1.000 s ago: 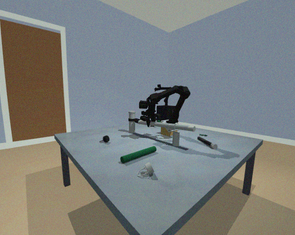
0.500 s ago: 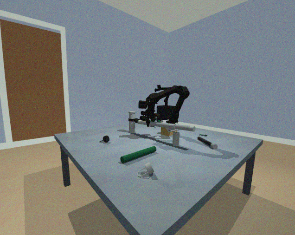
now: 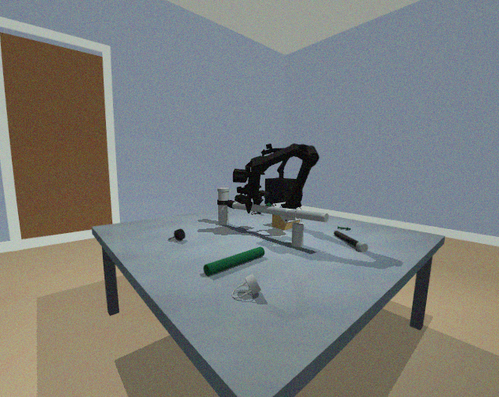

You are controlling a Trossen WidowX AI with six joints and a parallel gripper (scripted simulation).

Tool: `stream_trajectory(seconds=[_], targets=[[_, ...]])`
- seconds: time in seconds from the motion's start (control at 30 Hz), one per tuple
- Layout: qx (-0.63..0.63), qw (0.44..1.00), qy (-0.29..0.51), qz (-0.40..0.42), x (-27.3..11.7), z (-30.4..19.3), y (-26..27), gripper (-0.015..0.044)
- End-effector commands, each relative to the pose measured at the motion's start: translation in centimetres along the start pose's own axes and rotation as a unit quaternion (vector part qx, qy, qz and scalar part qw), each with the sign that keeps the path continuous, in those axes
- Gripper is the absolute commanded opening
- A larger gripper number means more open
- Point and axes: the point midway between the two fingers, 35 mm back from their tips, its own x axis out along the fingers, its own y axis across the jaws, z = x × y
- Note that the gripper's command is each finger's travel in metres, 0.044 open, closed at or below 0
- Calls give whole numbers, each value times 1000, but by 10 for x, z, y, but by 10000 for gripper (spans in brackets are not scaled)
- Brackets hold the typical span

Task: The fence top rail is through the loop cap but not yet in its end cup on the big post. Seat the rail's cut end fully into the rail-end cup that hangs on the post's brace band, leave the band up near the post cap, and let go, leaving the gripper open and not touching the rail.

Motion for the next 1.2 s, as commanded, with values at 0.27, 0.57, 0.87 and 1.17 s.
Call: stream_trajectory(seconds=[0.27,0.57,0.87,1.17], targets=[[6,1000,-9,13,-9,14,8,0],[6,1000,-10,13,-10,19,8,0],[6,1000,-10,13,-9,25,8,0],[6,1000,-10,13,-8,30,7,0]])
